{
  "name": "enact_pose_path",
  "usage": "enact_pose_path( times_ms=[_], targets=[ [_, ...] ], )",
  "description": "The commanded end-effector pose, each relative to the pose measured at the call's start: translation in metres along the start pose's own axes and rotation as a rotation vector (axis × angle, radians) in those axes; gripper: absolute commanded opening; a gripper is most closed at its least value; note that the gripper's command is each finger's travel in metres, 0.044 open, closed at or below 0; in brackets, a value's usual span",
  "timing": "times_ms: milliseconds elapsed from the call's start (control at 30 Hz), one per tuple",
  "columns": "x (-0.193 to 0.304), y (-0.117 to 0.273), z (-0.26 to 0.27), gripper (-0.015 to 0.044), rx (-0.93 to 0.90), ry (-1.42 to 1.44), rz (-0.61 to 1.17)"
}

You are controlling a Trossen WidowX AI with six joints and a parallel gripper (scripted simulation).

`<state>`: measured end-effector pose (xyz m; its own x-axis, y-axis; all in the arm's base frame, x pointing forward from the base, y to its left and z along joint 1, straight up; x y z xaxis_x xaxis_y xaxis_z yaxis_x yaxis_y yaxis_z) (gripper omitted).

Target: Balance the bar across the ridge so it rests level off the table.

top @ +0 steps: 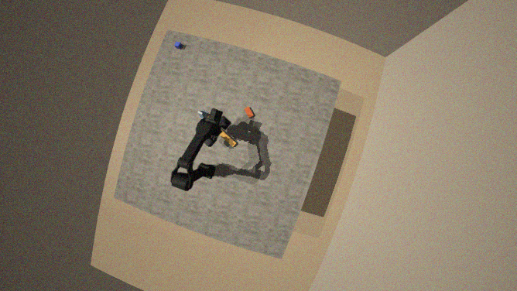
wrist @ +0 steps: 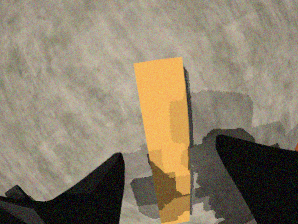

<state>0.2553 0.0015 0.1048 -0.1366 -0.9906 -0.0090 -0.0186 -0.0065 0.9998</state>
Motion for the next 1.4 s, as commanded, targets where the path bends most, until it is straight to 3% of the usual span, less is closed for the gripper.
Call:
enact_pose_path(
  times_ms=[0, 567, 1100, 1367],
  targets=[
    [0.001, -0.004, 0.000, 0.0315, 0.004, -0.007, 0.006],
    [0.001, -0.029, 0.000, 0.0315, 0.004, -0.007, 0.006],
    [0.001, -0.029, 0.000, 0.0315, 0.004, -0.007, 0.006],
    [0.000, -0.029, 0.000, 0.0125, 0.002, 0.000, 0.000]
  ],
)
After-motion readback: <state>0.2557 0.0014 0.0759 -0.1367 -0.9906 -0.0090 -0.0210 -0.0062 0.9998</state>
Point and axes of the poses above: the point midway between the two fingers, 35 mm back from their tips, its own y axis back along the fingers, its own z axis across the jaws, x = y × z, the point moved 3 cm from there along y, back along the fingers, and after that the axes turned 15 degrees about y, right-handed, at the moved point
